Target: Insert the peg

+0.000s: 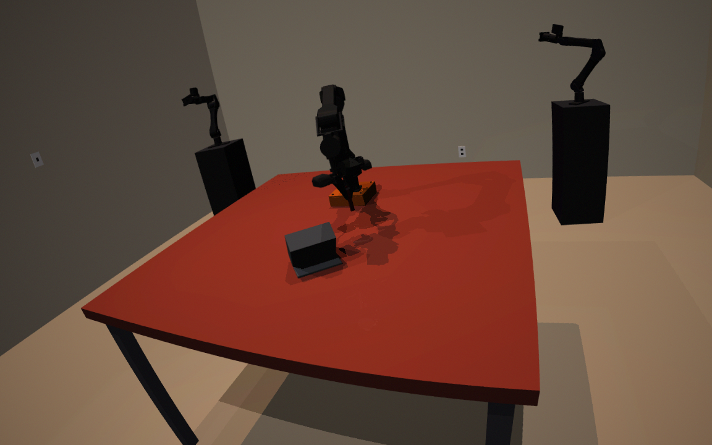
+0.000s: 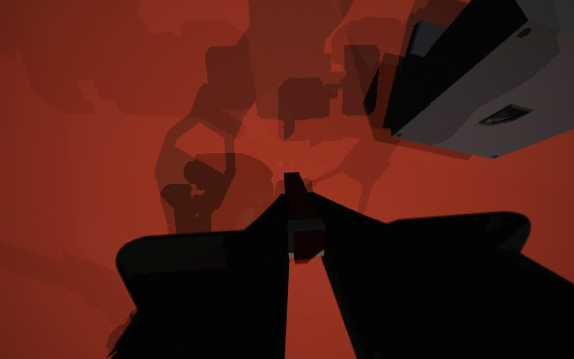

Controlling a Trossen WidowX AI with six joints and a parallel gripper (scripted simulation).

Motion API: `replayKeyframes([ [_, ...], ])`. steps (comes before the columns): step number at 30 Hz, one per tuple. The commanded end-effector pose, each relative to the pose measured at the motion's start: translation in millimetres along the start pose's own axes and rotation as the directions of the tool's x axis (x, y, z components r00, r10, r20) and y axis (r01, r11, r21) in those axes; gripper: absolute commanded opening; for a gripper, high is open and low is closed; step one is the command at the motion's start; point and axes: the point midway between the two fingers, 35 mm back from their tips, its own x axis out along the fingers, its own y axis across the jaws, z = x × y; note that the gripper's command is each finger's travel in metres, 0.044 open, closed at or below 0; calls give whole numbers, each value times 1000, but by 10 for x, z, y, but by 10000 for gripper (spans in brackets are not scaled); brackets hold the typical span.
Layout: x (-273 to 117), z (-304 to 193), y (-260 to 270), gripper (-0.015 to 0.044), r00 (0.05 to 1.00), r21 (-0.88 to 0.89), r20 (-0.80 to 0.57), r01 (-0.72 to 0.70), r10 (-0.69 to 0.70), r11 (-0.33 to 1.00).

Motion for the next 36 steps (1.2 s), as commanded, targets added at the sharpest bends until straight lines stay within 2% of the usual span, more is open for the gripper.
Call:
replayKeyframes([
  [1,18,-7,-33,0,1000,8,21,-9,9,1000],
  [36,67,-41,-385,0,976,84,215,-53,34,995],
])
